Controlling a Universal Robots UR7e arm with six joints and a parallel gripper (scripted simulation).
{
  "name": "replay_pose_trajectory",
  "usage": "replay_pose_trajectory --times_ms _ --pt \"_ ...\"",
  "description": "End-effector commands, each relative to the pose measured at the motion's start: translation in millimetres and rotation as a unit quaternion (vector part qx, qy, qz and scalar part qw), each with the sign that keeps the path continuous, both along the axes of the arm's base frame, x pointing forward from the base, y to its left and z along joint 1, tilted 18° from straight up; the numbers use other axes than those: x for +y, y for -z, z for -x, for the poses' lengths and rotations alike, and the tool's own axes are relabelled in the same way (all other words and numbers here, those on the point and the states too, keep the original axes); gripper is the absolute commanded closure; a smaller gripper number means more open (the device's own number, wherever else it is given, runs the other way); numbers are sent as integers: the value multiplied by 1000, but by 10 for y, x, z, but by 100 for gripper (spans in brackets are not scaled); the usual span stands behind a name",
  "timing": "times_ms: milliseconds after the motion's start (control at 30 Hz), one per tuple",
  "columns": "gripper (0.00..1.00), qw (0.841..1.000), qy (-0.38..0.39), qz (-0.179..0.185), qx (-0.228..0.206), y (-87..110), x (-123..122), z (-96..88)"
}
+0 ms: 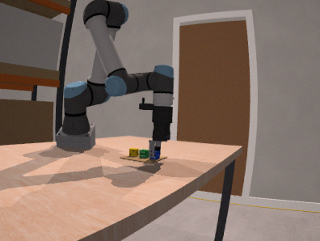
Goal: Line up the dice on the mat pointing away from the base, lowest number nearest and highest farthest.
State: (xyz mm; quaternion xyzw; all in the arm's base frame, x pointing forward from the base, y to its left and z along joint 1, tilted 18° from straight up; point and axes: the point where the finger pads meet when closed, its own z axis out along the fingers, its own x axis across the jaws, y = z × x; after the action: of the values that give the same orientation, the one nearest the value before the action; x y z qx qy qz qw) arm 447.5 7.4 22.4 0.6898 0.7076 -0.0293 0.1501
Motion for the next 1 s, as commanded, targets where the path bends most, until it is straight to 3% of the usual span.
replay_pose_trajectory --times_ms 0,267,500,667,700,967 --pt "13 1000 0 0 -1 -181 46 24" --pt "13 1000 0 0 -1 -590 152 100" --pt "13 1000 0 0 -1 -755 196 130" --pt "13 1000 0 0 -1 -789 205 136" --pt "0 1000 0 0 -1 -789 205 136" --pt "0 1000 0 0 -1 -789 205 136"
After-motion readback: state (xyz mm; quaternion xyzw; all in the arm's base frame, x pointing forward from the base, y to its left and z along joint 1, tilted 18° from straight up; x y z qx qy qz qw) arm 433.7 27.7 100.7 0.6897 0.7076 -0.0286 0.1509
